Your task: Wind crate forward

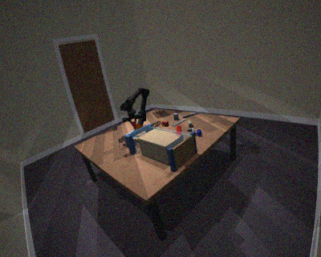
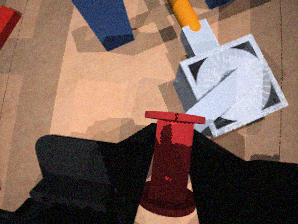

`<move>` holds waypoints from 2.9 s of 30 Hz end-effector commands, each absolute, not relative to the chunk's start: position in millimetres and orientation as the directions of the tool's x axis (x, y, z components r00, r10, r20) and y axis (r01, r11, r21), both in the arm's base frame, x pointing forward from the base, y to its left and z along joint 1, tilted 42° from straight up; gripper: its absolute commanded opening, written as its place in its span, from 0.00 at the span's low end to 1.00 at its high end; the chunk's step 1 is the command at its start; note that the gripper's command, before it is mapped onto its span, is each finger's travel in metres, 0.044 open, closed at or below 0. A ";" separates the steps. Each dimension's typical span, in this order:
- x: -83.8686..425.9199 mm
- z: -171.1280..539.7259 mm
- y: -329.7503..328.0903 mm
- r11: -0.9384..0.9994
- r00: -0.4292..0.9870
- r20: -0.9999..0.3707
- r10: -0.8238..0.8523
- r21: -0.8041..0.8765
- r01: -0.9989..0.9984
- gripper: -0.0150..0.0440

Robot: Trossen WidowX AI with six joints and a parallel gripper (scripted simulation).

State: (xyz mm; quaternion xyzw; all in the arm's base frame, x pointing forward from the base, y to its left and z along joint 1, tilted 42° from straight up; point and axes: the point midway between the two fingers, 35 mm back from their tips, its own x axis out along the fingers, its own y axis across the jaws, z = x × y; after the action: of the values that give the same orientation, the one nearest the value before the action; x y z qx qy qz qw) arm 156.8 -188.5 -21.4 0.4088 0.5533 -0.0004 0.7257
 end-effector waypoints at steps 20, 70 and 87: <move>115.0 -42.2 -208.4 0.670 0.349 -0.824 0.445 0.566 0.481 0.25; 91.6 -91.5 -268.2 0.674 0.348 -0.829 0.439 0.559 0.482 0.25; 105.8 -116.4 -298.3 0.676 0.349 -0.830 0.436 0.558 0.482 0.25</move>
State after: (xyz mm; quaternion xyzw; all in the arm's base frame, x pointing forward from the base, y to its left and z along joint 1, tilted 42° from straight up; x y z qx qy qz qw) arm 99.9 -290.8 -106.8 0.4090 0.5697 -0.0146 0.7127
